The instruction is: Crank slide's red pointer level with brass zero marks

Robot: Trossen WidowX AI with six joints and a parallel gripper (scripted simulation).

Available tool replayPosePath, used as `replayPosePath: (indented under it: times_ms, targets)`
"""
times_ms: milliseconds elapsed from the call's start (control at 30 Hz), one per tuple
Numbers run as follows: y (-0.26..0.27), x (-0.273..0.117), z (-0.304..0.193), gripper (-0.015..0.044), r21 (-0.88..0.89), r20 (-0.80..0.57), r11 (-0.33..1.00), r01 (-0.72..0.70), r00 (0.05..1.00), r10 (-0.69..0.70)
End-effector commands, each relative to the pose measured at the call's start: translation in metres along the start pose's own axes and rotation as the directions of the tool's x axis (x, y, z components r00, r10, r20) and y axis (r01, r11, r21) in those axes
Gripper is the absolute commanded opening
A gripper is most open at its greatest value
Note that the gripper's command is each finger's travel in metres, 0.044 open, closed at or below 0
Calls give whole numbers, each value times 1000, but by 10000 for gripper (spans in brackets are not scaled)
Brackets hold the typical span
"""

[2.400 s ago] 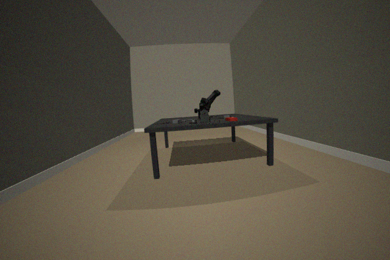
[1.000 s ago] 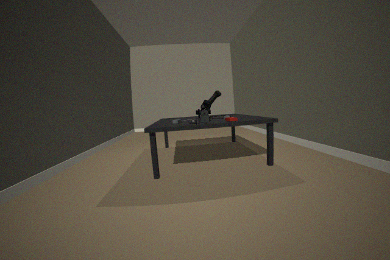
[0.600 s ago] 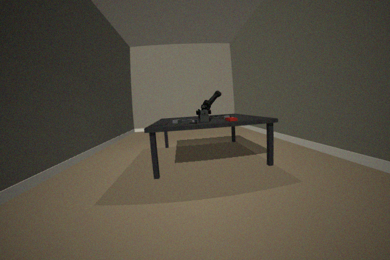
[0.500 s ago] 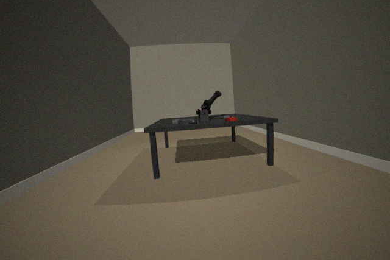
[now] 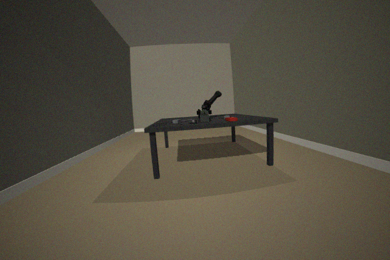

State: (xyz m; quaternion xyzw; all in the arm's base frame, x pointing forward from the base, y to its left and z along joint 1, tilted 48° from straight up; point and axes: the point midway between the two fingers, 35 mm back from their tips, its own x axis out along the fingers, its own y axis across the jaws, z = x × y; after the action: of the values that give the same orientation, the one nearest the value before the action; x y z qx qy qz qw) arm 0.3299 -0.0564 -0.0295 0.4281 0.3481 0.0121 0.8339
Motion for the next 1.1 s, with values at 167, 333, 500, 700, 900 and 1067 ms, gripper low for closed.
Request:
replayPosePath:
  times_ms: [167, 333, 500, 700, 900, 1067]
  targets:
    - [12, 0, -1, 0, -15, -7, 1000, -22, 1000, 21]
    - [14, -1, 0, 0, -15, -7, 1000, -22, 1000, 22]
    - [17, -2, 1, 0, -15, -7, 1000, -22, 1000, 22]
    - [22, -4, 2, 0, -14, -7, 1000, -22, 1000, 22]
    - [27, -7, 5, 0, -14, -7, 1000, -22, 1000, 22]
    - [30, -10, 8, 0, -15, -7, 1000, -22, 1000, 22]
